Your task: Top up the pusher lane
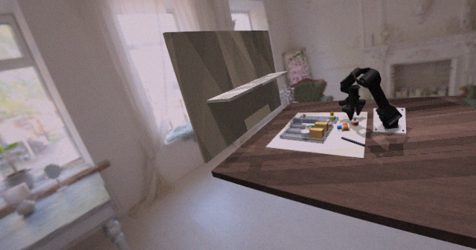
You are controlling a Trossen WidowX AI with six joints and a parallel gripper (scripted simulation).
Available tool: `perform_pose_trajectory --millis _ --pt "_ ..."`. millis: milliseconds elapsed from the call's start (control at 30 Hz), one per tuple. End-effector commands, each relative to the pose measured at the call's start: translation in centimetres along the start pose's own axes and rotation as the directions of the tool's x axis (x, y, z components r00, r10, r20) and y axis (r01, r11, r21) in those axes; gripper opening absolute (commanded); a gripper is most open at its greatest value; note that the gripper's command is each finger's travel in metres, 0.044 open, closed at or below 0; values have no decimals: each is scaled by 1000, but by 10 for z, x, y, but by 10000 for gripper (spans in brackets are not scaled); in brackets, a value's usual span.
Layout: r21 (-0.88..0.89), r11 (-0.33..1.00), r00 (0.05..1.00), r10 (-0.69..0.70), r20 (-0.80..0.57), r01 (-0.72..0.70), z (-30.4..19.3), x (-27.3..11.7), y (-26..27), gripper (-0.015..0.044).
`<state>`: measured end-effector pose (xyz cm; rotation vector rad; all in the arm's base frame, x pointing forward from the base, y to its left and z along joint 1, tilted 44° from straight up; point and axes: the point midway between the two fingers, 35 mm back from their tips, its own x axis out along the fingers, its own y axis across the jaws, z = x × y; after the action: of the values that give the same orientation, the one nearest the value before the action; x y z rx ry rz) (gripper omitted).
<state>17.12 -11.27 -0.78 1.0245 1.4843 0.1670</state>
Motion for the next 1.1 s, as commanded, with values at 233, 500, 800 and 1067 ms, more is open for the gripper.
perform_pose_trajectory --millis 233,500,800,1067 --pt "9 1000 1000 8 -4 -8 -2 20 1 440" --pt "5 1000 1000 8 -5 -8 -2 32 2 440" --pt "5 1000 1000 8 -5 -8 -2 32 2 230" --pt "5 1000 1000 8 -5 -8 -2 32 2 138"
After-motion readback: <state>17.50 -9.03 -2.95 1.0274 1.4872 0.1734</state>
